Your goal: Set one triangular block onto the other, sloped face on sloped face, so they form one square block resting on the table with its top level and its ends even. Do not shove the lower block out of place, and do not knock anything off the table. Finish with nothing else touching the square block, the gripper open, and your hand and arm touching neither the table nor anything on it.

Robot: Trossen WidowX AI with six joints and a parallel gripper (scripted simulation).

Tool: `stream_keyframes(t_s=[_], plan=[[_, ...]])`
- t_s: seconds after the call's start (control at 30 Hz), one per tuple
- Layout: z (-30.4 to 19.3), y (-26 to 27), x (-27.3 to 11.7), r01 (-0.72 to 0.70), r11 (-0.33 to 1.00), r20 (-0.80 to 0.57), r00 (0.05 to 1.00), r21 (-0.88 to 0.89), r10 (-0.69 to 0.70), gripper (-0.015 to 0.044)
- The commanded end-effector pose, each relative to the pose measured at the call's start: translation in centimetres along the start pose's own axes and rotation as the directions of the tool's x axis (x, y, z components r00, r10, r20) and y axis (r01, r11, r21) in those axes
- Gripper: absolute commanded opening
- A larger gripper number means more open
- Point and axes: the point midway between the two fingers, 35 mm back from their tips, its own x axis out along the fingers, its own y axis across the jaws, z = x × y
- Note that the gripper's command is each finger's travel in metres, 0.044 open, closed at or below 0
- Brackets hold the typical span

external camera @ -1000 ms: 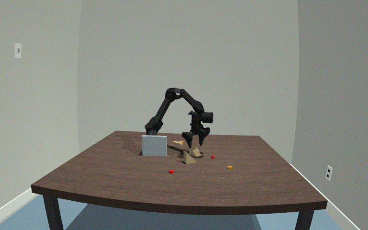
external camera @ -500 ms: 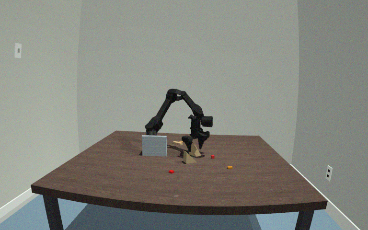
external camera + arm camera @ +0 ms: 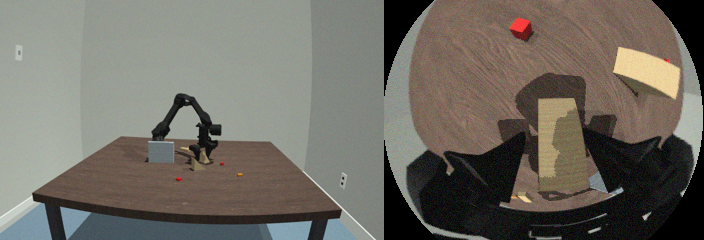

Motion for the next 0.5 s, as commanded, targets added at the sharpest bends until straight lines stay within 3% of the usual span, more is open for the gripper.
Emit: stream_keyframes(t_s=[0.0, 0.1, 0.37, 0.47], plan=[[-0.14, -0.18, 0.34, 0.002, 1.0, -0.009, 1.0, 0.007, -0.002, 0.0282], [-0.14, -0.18, 0.34, 0.002, 1.0, -0.009, 1.0, 0.007, -0.002, 0.0204], [-0.14, -0.18, 0.34, 0.002, 1.0, -0.009, 1.0, 0.007, -0.002, 0.015], [-0.14, -0.18, 0.34, 0.002, 1.0, -0.009, 1.0, 0.007, -0.002, 0.0072]])
